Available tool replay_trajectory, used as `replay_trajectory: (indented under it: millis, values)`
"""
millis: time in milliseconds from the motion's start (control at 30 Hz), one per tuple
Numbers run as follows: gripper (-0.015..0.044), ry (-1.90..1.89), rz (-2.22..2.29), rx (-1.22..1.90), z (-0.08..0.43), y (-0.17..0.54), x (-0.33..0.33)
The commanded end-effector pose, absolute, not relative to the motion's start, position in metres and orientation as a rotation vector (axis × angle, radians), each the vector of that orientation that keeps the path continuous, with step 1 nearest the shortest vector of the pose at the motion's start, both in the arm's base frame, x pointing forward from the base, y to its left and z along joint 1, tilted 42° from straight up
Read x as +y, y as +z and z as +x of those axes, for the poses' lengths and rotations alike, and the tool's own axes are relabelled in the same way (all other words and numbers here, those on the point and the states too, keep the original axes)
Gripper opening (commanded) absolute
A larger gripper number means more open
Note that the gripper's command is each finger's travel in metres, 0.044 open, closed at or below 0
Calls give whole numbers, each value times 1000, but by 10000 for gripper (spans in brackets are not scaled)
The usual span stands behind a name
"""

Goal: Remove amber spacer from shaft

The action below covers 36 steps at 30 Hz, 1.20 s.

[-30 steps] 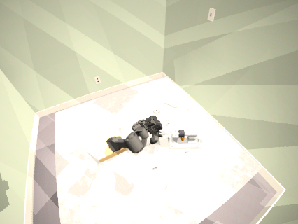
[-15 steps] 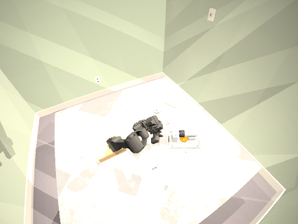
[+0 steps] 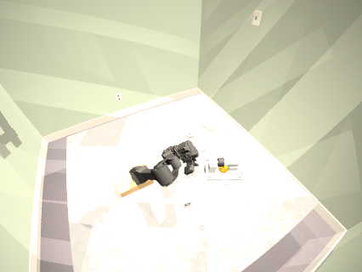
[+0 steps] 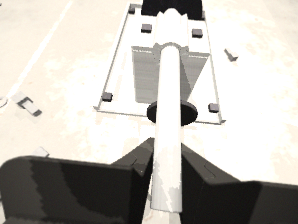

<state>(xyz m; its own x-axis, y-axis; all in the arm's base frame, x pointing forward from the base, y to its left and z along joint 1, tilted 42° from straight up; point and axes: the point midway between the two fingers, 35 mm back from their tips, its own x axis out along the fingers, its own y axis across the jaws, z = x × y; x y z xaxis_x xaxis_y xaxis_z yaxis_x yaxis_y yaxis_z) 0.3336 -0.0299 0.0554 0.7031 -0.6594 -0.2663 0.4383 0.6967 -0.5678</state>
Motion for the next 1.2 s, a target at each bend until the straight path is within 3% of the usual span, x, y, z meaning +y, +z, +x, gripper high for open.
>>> replay_trajectory:
  millis: [0, 1167]
  values:
    - [0, -636, -494, 478, 337, 57, -30]
    - [0, -637, -494, 478, 346, 61, -33]
